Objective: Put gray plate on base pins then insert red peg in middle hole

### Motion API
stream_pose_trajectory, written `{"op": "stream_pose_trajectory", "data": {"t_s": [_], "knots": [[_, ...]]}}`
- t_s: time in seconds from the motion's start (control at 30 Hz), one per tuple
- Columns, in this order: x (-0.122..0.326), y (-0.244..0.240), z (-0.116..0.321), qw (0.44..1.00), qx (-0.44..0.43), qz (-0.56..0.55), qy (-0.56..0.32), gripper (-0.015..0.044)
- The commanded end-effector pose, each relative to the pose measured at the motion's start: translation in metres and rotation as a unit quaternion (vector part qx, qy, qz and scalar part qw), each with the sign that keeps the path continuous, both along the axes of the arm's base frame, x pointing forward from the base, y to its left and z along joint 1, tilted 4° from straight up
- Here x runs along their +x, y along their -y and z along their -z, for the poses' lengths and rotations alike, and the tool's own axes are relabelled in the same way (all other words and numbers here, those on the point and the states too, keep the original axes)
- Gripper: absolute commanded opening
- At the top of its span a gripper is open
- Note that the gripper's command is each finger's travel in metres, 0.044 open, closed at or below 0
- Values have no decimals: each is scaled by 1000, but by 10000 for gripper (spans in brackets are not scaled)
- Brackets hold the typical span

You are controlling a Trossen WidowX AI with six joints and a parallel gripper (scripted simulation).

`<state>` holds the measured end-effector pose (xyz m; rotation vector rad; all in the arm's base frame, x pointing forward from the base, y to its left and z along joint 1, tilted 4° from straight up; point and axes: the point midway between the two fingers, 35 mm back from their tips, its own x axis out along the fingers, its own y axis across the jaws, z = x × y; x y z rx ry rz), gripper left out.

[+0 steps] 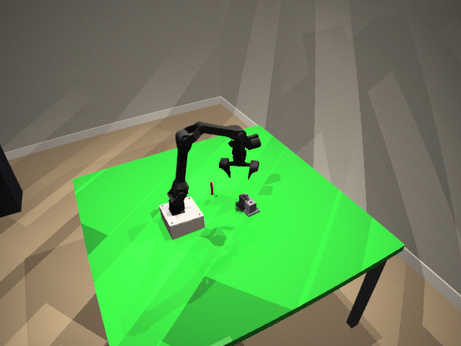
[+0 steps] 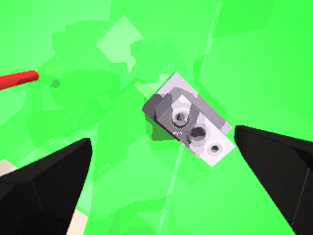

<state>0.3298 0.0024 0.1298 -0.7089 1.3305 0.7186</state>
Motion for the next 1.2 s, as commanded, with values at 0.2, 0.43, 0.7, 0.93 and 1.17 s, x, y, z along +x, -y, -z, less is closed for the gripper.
{"op": "stream_pose_trajectory", "data": {"t_s": [0.2,0.43,0.7,0.93,1.17], "knots": [[-44,-64,3,890,40,453,-31,440],[-69,-91,4,765,59,640,-42,440],[-94,-111,6,604,73,792,-52,440],[-103,-117,7,533,78,841,-55,440],[-103,-117,7,533,78,841,-55,440]]}}
